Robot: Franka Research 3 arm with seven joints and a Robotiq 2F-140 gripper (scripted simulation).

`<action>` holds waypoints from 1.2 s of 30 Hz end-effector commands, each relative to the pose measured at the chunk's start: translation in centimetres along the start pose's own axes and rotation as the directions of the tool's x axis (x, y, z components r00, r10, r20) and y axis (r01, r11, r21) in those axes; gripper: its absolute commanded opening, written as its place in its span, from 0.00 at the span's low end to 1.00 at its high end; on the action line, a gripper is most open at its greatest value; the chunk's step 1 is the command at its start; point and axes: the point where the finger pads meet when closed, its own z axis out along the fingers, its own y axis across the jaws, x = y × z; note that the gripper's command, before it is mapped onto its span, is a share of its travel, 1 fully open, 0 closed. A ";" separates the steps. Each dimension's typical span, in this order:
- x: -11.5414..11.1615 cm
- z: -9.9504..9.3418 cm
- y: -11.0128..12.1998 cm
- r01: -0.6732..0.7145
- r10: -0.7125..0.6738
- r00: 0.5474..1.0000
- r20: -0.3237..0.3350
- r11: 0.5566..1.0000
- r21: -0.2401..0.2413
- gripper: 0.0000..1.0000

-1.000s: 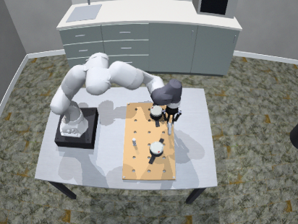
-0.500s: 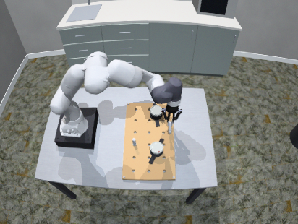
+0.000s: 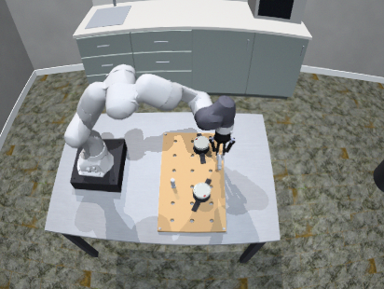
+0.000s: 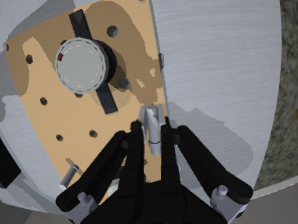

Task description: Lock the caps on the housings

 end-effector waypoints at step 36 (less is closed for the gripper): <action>-0.1 -7.7 -0.1 0.007 -0.007 1.000 0.001 1.000 0.005 0.10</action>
